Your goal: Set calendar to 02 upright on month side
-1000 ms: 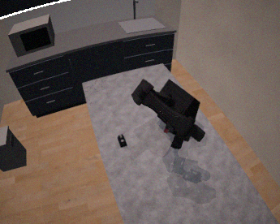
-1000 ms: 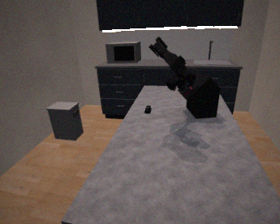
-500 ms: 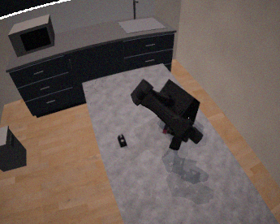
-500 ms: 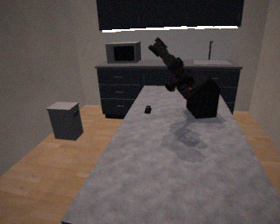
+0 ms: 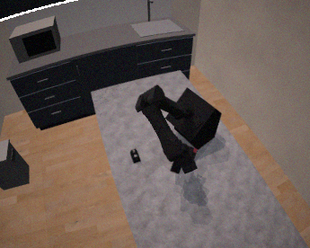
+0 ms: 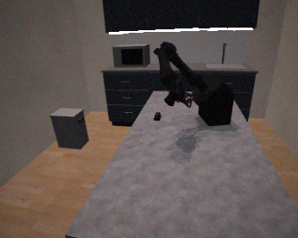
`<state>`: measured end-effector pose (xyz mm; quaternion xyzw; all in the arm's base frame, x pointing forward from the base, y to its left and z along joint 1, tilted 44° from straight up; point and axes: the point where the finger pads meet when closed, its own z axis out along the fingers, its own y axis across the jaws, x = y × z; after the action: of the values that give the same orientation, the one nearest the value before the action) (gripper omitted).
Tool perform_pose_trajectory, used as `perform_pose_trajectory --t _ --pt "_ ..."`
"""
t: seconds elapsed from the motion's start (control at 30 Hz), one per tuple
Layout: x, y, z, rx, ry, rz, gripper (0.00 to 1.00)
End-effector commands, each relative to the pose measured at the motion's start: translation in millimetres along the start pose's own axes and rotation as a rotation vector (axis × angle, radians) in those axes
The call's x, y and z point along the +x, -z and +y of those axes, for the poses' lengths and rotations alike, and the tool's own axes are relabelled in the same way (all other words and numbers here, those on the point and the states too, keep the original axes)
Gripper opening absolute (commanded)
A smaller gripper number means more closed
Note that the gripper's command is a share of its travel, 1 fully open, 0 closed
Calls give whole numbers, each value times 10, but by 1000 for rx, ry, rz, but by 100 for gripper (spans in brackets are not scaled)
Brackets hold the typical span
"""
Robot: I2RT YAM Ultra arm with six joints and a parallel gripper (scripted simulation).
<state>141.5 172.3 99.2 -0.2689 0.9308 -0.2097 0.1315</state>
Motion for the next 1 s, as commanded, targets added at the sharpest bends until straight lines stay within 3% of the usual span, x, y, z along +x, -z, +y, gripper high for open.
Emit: perform_pose_trajectory --t 0.0,0.2,0.27,0.37,0.43,0.63,0.77,0.87,0.97 --pt "-82 -4 28 -108 141 -5 100" --pt "-250 -146 -225 -231 210 -16 100" --pt "-250 -146 -225 -231 210 -16 100" --pt "-376 -241 -465 -304 263 -74 100" --pt "-411 -266 -545 -320 279 -97 100" --pt "-520 -347 -862 -348 339 -200 100" --pt "-569 -389 -1088 -340 379 -274 100" --pt "-571 -390 -1097 -339 381 -277 100" --pt "-605 -435 -1440 -290 443 -381 100"
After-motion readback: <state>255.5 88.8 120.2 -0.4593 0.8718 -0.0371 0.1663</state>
